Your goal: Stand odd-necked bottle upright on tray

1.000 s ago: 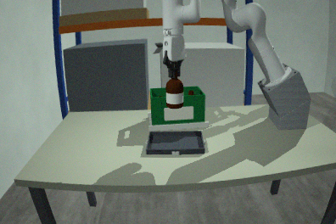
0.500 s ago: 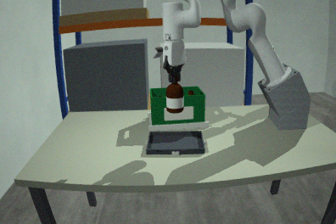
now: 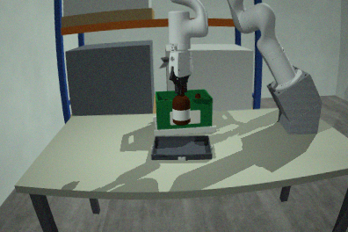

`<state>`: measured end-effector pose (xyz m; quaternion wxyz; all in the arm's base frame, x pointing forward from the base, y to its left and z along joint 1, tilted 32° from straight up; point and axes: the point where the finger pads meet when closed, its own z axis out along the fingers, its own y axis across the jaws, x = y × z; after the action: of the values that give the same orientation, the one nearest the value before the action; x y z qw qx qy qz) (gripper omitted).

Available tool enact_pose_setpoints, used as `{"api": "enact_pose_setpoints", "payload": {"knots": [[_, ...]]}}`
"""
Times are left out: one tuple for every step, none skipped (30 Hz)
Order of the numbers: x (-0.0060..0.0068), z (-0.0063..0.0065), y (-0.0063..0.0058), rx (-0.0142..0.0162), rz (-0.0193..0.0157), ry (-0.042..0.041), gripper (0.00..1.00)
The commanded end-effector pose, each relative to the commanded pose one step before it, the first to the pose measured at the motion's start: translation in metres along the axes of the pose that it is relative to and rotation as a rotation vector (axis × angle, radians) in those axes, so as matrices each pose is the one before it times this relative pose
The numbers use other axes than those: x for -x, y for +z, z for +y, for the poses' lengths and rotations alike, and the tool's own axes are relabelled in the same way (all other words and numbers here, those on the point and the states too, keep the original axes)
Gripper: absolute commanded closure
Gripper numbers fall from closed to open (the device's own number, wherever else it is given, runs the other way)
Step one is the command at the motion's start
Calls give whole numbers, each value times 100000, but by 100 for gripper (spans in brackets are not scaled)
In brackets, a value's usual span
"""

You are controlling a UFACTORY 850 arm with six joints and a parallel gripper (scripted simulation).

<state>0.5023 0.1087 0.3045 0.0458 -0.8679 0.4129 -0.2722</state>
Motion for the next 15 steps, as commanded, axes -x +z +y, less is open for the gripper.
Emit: {"api": "enact_pose_setpoints", "payload": {"knots": [[-51, -97, 1047, -259, 273, 60, 100], [0, -1, 295, 0, 4, 0, 100], [1, 0, 296, 0, -1, 0, 100], [1, 0, 295, 0, -1, 0, 100], [0, 0, 0, 0, 0, 0, 100], [0, 0, 0, 0, 0, 0, 100], [0, -1, 292, 0, 2, 0, 100], [2, 0, 292, 0, -4, 0, 100], [0, -1, 287, 0, 4, 0, 100], [1, 0, 286, 0, -1, 0, 100], [1, -1, 283, 0, 0, 0, 100], [1, -1, 280, 0, 1, 0, 100], [2, 0, 278, 0, -3, 0, 100], [0, -1, 272, 0, 3, 0, 100], [2, 0, 271, 0, -4, 0, 100]]}}
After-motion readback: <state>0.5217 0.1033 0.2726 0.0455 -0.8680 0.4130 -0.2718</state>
